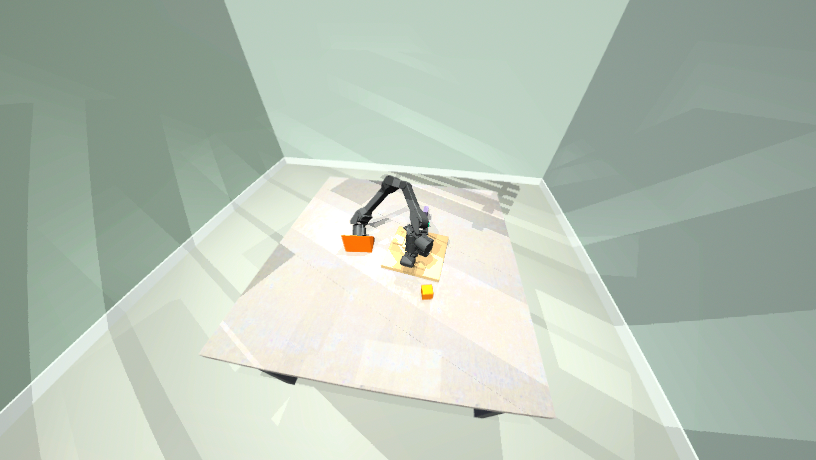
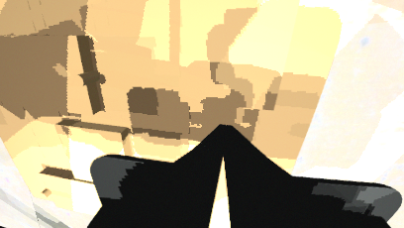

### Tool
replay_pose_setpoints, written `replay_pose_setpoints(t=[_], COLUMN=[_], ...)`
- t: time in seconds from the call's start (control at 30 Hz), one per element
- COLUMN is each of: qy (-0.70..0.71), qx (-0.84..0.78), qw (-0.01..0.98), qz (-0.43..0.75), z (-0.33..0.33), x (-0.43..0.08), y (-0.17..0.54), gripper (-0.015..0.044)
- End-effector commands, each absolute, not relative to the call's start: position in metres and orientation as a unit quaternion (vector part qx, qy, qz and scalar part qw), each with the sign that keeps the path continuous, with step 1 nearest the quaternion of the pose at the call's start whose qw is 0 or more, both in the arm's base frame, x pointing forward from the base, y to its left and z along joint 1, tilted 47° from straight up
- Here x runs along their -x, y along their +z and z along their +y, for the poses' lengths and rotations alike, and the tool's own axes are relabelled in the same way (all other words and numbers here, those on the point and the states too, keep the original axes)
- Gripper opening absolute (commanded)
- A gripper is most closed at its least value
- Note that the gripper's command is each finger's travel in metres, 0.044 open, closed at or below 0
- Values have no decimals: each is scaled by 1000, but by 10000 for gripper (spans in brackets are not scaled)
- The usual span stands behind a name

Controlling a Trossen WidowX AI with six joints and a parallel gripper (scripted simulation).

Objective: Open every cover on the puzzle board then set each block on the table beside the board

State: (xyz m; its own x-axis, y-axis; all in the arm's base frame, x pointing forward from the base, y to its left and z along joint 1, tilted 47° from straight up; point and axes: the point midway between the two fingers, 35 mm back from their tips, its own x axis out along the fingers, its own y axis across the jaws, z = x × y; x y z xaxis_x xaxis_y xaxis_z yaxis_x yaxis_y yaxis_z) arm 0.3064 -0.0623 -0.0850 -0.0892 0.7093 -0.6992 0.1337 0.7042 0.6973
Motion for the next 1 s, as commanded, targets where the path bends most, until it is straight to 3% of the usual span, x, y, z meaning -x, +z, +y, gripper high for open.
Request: replay_pose_setpoints(t=[0.0, 0.97], qy=[238, 238], qx=[-305, -305], qw=[603, 604], qz=[698, 697], z=[-59, -58], x=[-306, -326], y=[-87, -94], gripper=[0, 0])
